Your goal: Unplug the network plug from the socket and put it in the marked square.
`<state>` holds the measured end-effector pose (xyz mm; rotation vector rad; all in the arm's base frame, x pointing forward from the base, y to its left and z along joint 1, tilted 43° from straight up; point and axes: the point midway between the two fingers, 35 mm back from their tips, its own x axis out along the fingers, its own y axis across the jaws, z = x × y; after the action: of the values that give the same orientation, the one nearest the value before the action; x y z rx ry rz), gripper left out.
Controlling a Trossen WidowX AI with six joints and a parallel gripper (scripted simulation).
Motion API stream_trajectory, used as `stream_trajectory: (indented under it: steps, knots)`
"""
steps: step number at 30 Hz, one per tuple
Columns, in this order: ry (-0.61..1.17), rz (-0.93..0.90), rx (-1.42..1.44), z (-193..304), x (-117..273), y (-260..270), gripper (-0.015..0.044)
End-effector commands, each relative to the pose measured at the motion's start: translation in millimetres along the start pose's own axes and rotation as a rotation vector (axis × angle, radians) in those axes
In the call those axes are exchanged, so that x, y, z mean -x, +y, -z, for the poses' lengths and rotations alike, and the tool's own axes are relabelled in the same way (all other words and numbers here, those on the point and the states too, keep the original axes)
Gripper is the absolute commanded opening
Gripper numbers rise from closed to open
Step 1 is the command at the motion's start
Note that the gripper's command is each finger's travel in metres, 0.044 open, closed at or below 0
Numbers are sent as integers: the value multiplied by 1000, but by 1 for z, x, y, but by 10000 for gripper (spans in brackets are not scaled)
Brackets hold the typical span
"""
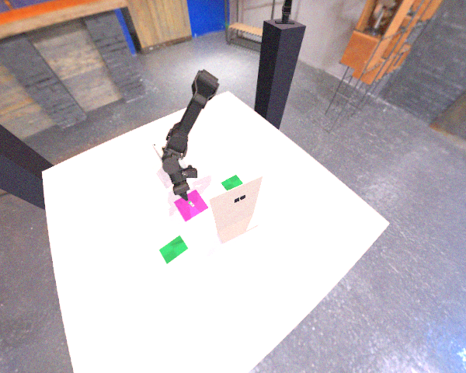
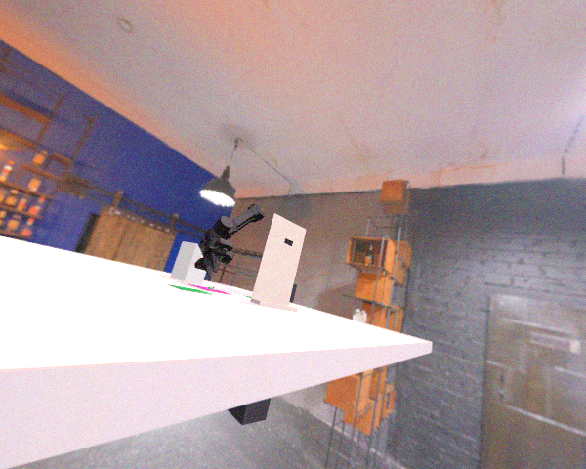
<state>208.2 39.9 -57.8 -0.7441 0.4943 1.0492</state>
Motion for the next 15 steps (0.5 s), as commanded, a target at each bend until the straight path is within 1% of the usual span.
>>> stream_trajectory:
  steps: [1,15]
  knots:
    - [-3,4,10,0,3,-4,156]
    - [0,2,10,2,12,-11,156]
